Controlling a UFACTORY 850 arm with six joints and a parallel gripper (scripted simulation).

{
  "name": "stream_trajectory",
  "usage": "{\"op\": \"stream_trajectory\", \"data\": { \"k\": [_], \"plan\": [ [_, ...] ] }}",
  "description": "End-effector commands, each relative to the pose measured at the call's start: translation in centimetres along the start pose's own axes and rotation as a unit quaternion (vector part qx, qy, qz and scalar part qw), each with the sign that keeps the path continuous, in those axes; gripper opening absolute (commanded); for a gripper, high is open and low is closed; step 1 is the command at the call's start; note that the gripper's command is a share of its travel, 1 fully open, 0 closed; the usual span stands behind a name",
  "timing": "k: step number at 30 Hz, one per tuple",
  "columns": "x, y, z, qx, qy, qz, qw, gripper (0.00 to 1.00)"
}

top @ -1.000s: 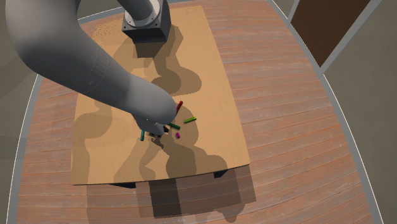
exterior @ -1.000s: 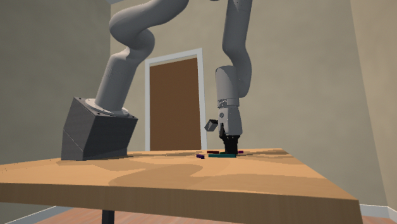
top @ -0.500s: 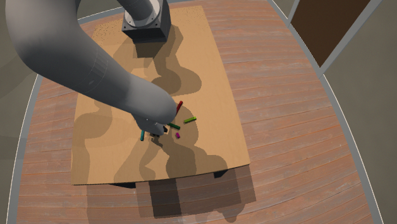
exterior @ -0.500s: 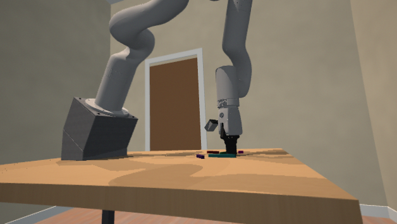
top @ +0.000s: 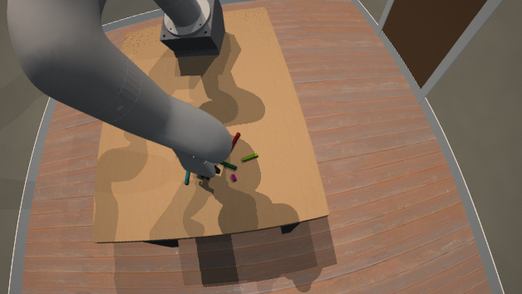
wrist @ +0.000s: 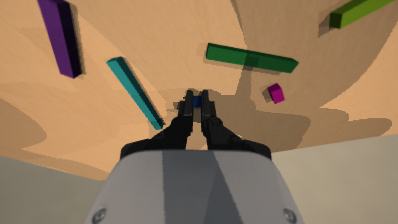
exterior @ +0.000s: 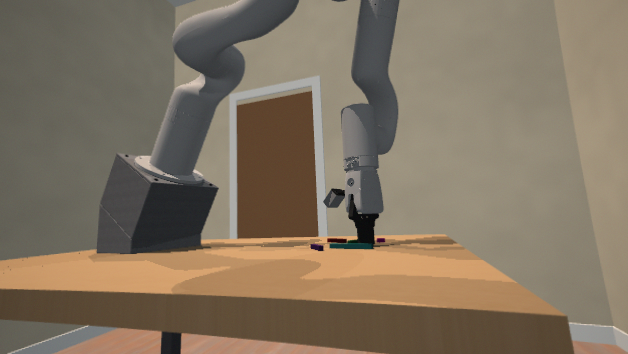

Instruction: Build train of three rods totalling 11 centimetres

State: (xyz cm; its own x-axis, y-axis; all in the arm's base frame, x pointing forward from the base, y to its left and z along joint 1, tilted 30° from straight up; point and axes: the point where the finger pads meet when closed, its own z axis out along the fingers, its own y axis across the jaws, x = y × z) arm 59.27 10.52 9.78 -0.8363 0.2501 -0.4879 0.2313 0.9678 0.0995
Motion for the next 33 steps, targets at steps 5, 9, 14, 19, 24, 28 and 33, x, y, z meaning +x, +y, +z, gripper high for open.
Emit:
{"op": "stream_trajectory", "data": {
  "k": [5, 9, 14, 19, 24, 28, 33],
  "plan": [
    [-0.1, 0.0, 0.0, 0.0, -0.001, 0.0, 1.0, 0.04],
    [-0.1, 0.0, 0.0, 0.0, -0.001, 0.0, 1.0, 0.04],
    [-0.1, 0.0, 0.0, 0.0, -0.001, 0.0, 1.0, 0.04],
    [-0.1, 0.0, -0.3, 0.0, -0.001, 0.0, 1.0, 0.04],
    [-0.1, 0.0, -3.3, 0.0, -0.001, 0.0, 1.0, 0.04],
    [-0.1, 0.0, -6.5, 0.0, -0.001, 0.0, 1.0, 0.04],
    [-0.1, 0.0, -8.3, 0.0, -0.001, 0.0, 1.0, 0.04]
  ]
}}
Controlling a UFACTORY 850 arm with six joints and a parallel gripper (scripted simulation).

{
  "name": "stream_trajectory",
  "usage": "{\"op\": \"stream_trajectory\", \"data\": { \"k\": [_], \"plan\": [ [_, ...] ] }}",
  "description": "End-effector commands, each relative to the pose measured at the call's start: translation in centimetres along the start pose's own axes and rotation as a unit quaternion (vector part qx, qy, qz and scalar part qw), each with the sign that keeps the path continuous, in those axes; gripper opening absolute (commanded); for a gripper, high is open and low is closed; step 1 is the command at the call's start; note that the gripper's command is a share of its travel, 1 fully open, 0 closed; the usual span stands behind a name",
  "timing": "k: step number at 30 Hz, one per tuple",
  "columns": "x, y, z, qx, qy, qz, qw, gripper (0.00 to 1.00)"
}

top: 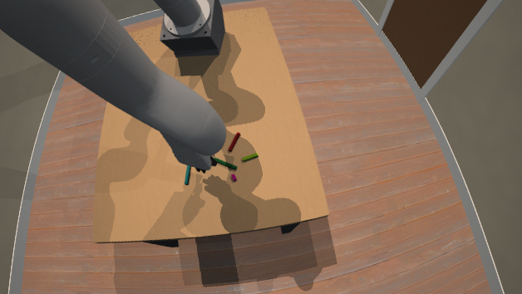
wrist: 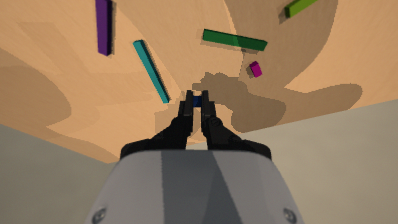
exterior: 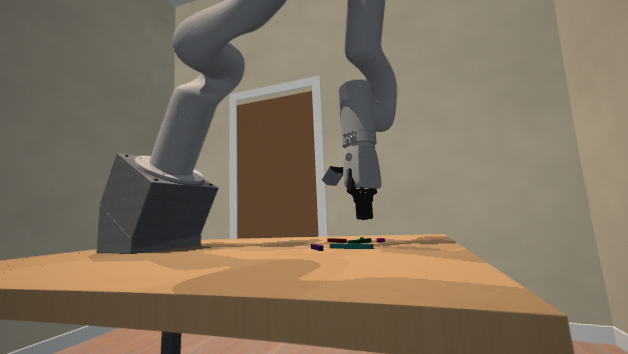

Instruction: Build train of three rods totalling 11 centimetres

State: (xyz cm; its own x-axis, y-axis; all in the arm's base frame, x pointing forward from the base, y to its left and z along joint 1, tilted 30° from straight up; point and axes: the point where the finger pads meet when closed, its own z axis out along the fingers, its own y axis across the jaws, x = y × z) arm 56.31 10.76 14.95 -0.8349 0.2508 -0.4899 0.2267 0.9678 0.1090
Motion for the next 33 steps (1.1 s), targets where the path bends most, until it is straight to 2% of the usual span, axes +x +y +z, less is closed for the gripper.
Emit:
{"op": "stream_trajectory", "data": {
  "k": [1, 7, 21, 24, 29, 31, 33],
  "plan": [
    [-0.1, 0.0, -2.8, 0.005, 0.001, 0.0, 1.0, 0.04],
    [-0.1, 0.0, -4.0, 0.005, 0.001, 0.0, 1.0, 0.04],
    [-0.2, -0.4, -4.0, 0.006, 0.0, -0.007, 1.0, 0.04],
    [-0.6, -2.0, -3.9, 0.008, -0.004, -0.03, 1.0, 0.04],
    [-1.4, -6.5, -3.6, 0.014, -0.011, -0.096, 0.995, 0.04],
    [-1.4, -6.5, -3.6, 0.014, -0.011, -0.096, 0.995, 0.04],
    [-1.6, -9.0, -3.6, 0.015, -0.012, -0.134, 0.991, 0.04]
  ]
}}
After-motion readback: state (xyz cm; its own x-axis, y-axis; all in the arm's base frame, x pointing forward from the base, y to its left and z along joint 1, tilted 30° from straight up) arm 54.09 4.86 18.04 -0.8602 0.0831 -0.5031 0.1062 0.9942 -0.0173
